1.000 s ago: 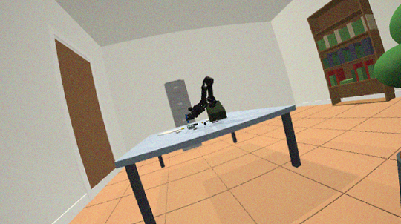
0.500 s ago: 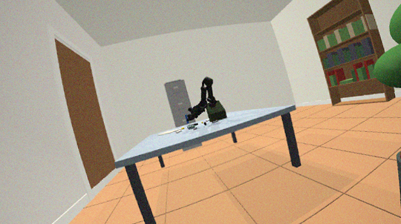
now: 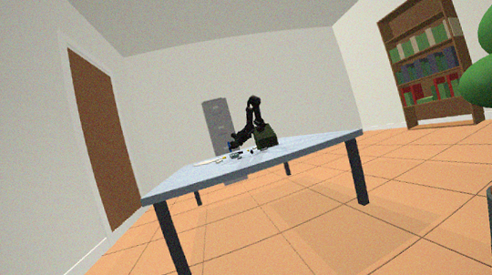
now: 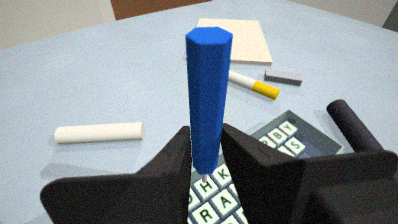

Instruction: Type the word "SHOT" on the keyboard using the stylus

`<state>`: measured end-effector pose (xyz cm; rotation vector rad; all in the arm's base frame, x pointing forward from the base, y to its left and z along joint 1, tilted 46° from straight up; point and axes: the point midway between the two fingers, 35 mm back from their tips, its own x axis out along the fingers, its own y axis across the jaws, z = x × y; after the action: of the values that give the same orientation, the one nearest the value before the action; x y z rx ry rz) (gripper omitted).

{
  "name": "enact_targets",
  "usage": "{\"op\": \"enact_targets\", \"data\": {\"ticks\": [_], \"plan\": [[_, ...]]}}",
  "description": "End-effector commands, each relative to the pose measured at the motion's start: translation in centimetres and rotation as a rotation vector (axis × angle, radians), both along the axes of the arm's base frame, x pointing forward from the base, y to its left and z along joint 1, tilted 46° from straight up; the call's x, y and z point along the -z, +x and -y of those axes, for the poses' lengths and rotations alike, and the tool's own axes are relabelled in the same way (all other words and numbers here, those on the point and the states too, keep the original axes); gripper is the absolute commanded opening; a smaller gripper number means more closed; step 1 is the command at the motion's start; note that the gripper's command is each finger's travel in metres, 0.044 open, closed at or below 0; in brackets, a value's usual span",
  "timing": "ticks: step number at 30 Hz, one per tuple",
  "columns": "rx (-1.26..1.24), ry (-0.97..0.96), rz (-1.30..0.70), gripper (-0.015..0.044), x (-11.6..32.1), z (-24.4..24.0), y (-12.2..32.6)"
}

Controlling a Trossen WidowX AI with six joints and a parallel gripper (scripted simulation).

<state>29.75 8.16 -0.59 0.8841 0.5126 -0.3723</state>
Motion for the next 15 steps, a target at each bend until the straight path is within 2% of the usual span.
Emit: {"op": "enact_targets", "data": {"ticks": [1, 15], "plan": [[0.004, -0.001, -0.003, 0.0081, 0.29, -0.13, 0.02], [0.004, -0.001, -0.003, 0.0081, 0.65, -0.50, 0.03]]}}
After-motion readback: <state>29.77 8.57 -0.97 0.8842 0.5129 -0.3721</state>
